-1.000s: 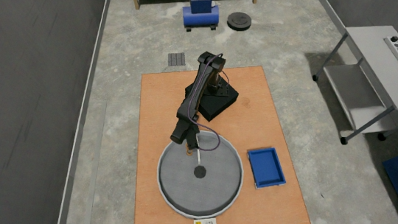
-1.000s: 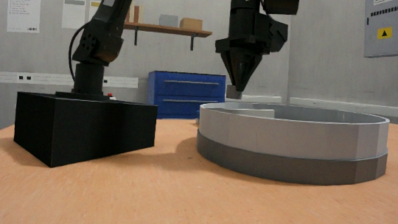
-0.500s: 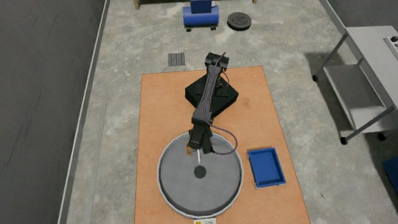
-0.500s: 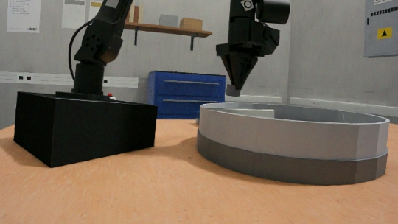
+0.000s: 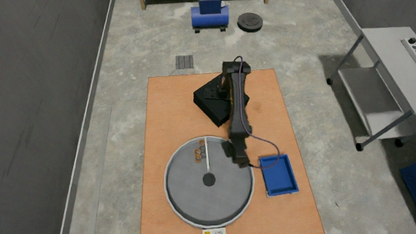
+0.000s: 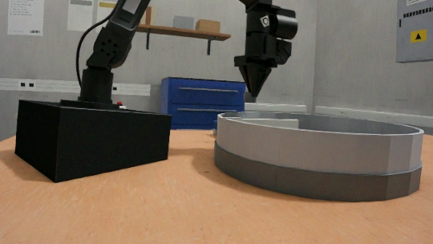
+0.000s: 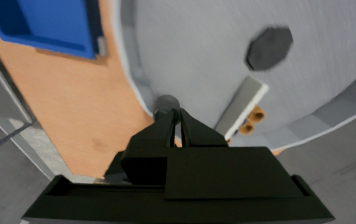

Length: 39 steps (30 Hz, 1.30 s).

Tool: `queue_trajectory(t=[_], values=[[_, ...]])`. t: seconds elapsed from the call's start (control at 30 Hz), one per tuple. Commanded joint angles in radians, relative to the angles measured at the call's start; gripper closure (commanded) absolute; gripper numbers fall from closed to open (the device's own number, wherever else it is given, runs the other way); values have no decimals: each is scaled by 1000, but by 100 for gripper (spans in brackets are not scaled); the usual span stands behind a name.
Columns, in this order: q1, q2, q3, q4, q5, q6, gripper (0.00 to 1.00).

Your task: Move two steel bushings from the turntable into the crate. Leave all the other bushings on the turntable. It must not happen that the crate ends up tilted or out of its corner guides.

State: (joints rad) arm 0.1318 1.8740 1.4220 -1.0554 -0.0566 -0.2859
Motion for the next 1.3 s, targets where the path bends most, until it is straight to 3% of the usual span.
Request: queue_trajectory(t=[0.0, 0.23, 0.5, 0.57, 1.03, 1.13, 1.27], values=[[29, 17, 49, -16, 10, 91, 100], [197, 139, 238, -71, 25, 260, 100], [312, 286, 474, -156, 37, 377, 100], [312, 286, 474, -156, 37, 377, 100], [409, 500, 849, -318, 46, 476, 100], [413, 513, 872, -329, 47, 479, 100], [426, 561, 961, -372, 48, 493, 100]])
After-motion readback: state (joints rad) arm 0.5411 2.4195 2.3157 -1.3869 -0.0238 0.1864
